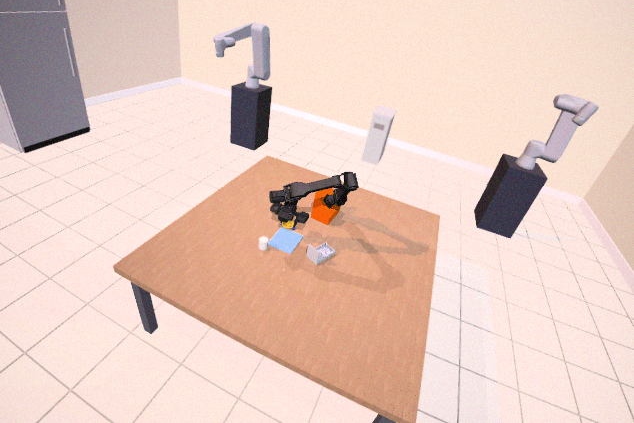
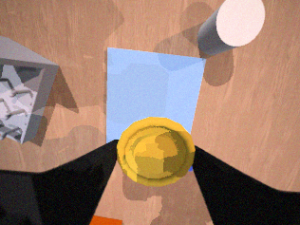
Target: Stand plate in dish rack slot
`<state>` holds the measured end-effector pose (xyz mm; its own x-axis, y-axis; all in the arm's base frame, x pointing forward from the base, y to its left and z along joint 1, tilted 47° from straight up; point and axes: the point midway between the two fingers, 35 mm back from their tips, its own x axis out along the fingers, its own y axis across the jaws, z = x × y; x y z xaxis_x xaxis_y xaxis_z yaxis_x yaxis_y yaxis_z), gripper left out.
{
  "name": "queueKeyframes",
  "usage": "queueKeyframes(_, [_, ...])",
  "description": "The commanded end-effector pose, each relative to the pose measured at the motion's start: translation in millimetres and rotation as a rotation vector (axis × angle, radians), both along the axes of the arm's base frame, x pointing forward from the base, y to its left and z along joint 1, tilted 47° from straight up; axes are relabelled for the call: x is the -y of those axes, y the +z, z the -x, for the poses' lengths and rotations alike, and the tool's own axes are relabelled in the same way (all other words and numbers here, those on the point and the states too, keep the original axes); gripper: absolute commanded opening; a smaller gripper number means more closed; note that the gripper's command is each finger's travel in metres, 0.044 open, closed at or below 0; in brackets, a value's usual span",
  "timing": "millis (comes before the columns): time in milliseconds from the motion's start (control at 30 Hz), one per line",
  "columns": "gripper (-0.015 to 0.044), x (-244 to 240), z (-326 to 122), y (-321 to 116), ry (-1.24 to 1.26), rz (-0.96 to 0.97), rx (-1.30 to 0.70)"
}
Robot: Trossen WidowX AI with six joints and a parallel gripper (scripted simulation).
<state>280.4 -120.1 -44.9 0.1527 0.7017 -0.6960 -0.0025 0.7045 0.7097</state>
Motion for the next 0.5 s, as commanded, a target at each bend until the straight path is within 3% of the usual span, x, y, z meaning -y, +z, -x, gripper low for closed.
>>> queueKeyframes(0, [0.0,18.2,1.2,16.8,0.005,0.012,0.01])
queueKeyframes(467, [0.0,62.0,10.7,57.7,0.008,0.005,0.011])
